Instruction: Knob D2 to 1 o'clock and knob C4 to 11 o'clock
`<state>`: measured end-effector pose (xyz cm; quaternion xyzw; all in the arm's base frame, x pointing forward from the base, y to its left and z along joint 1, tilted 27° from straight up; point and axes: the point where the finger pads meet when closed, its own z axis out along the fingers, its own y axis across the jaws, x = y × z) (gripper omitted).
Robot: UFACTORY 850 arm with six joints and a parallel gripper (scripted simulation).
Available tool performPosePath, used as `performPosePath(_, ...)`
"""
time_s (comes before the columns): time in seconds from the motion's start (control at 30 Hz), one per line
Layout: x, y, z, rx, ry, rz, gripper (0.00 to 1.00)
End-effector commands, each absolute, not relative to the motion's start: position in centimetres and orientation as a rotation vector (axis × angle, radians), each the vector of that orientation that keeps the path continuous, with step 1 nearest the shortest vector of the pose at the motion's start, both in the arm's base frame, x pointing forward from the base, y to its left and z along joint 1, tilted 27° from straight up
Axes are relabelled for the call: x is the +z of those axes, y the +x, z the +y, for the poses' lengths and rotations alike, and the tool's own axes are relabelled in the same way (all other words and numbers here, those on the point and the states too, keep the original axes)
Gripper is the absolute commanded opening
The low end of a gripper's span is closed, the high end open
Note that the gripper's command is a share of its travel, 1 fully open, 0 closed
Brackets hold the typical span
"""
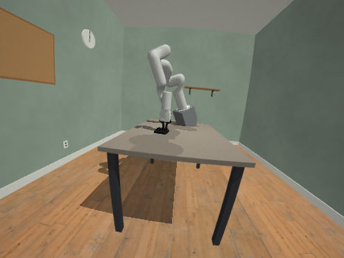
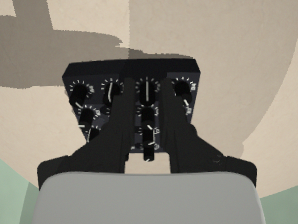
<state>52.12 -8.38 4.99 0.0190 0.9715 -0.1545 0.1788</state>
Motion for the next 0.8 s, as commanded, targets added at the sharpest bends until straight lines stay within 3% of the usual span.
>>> performPosePath(0.0, 5.04, 52.16, -8.37, -0.437, 0.054, 2.746, 0.19)
performPosePath(0.03, 5.04, 52.16, -8.37, -0.437, 0.054, 2.746, 0.08)
performPosePath(0.77, 5.04, 52.16, -8.37, -0.437, 0.054, 2.746, 0.08)
